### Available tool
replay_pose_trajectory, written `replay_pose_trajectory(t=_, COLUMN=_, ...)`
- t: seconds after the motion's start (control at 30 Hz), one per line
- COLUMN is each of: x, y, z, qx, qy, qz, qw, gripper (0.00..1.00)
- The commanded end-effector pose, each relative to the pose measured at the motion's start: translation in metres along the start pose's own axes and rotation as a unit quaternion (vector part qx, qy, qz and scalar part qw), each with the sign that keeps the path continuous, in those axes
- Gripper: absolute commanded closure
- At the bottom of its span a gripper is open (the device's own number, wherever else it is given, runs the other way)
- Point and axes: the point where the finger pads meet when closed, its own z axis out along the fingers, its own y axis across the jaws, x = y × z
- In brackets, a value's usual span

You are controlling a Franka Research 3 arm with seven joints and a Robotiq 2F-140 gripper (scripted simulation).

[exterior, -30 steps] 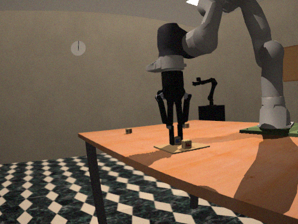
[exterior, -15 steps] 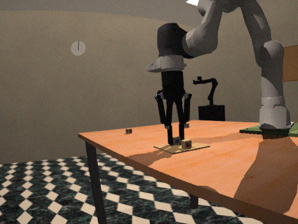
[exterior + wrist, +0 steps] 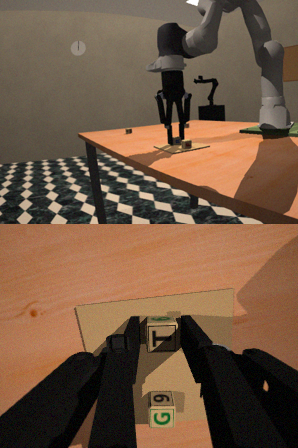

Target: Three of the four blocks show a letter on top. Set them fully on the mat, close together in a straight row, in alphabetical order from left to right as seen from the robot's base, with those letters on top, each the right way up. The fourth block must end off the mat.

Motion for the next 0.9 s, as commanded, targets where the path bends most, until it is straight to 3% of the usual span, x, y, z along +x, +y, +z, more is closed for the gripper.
replay_pose_trajectory(t=0.0, x=0.000, y=0.000, z=-0.006, qx=0.001, qy=0.000, qz=0.001, qw=1.000, gripper=0.68)
replay_pose_trajectory(t=0.4, x=0.000, y=0.000, z=-0.069, qx=0.001, qy=0.000, qz=0.001, qw=1.000, gripper=0.68)
replay_pose_trajectory(t=0.87, x=0.000, y=0.000, z=-0.089, qx=0.001, qy=0.000, qz=0.001, qw=1.000, gripper=0.68)
